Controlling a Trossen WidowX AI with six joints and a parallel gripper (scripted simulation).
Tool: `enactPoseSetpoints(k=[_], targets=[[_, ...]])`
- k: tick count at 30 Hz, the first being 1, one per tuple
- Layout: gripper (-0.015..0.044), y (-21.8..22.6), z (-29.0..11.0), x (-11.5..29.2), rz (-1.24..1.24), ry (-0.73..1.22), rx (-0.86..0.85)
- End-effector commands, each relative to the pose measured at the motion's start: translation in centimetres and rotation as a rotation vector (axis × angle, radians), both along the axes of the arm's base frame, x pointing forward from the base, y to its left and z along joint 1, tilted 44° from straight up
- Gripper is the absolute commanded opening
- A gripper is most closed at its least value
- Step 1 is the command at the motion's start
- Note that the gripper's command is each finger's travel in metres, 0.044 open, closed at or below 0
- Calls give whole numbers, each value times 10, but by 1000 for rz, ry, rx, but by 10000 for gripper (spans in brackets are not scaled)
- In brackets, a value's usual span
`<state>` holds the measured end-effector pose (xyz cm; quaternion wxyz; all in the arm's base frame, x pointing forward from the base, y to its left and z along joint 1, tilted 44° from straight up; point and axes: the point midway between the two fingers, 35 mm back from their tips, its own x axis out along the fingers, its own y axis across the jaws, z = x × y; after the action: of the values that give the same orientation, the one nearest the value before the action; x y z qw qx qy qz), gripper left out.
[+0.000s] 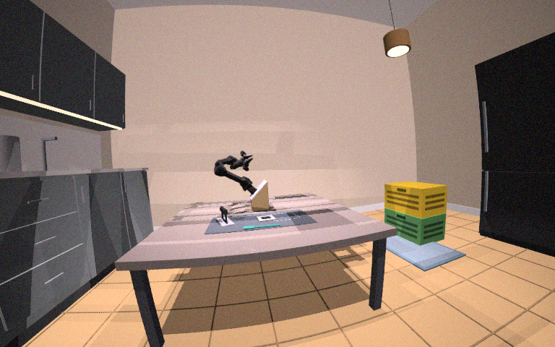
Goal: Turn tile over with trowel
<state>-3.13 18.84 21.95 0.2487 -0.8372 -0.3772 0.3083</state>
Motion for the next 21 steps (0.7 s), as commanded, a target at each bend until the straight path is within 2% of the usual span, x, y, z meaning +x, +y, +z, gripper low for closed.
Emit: enactPoseSetpoints(k=[1, 6, 10, 21], targets=[[100, 0, 0, 0, 0, 0, 0], [100, 0, 0, 0, 0, 0, 0], [0, 0, 0, 0, 0, 0, 0], [0, 0, 0, 0, 0, 0, 0]])
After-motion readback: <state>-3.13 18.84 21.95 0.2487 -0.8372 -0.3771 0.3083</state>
